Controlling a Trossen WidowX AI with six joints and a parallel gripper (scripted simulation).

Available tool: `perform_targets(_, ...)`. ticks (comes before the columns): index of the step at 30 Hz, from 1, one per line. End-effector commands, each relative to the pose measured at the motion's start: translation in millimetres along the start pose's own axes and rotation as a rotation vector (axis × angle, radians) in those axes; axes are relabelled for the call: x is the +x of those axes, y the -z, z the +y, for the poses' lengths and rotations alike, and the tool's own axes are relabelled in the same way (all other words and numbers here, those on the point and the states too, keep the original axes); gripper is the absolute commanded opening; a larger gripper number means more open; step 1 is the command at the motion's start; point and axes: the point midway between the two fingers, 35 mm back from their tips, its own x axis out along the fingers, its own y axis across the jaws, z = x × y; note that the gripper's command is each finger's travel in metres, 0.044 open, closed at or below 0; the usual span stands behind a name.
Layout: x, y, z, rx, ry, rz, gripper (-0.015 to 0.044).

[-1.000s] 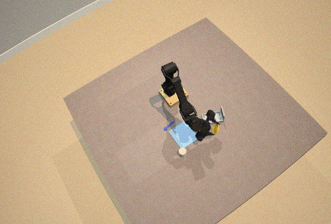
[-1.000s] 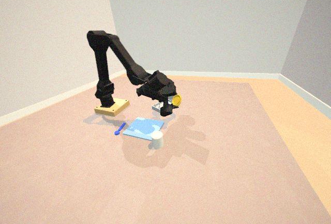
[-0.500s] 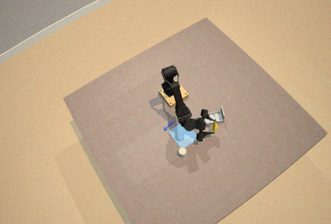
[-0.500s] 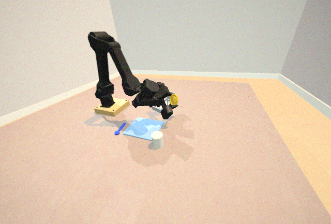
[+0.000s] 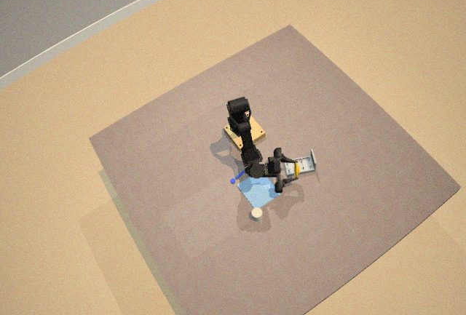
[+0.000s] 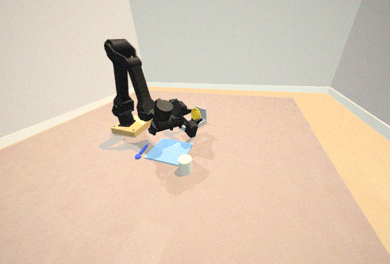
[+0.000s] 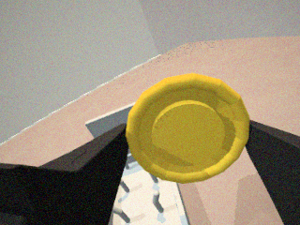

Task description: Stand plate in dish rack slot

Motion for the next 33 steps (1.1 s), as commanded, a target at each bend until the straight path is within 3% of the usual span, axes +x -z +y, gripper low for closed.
perform_targets(1,-7,4,11,-0.078,-0.033,-0.028,0.0000)
perform_targets(13,-26,13,50,-0.296,-0.144,-0.100,0.0000)
perform_targets(33,-14,34,43,-0.333,-0.144,-0.096,0.0000)
